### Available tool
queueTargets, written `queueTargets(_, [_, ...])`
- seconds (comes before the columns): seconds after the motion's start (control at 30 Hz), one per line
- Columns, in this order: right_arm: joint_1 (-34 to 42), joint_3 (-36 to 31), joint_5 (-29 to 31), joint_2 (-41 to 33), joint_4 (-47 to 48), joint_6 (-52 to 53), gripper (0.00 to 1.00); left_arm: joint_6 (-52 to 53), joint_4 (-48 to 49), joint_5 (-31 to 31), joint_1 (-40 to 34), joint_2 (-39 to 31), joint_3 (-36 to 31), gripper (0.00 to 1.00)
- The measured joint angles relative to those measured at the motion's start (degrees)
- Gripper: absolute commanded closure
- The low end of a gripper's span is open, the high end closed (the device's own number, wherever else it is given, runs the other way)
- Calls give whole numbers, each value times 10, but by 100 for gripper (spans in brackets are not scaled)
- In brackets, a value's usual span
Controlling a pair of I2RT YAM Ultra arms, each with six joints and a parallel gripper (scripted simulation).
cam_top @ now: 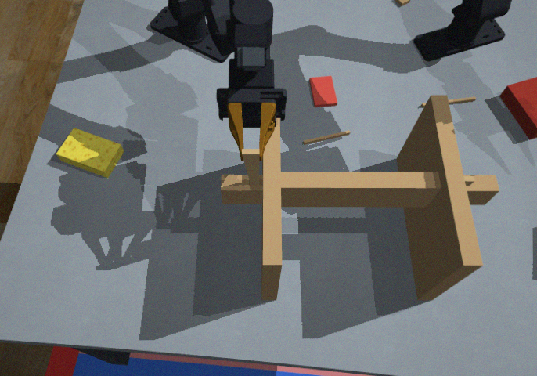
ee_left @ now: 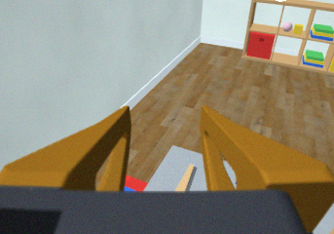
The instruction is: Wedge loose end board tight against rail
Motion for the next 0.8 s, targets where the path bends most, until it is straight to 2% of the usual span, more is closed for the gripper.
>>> queueTargets(0.53, [0,-15,0,12,28,0,98,0,0,0,0,0,0,60])
queueTargets(0.57, [0,-14,0,12,29,0,64,0,0,0,0,0,0,60])
queueTargets(0.8, [0,-14,0,11,31,0,64,0,0,0,0,0,0,60])
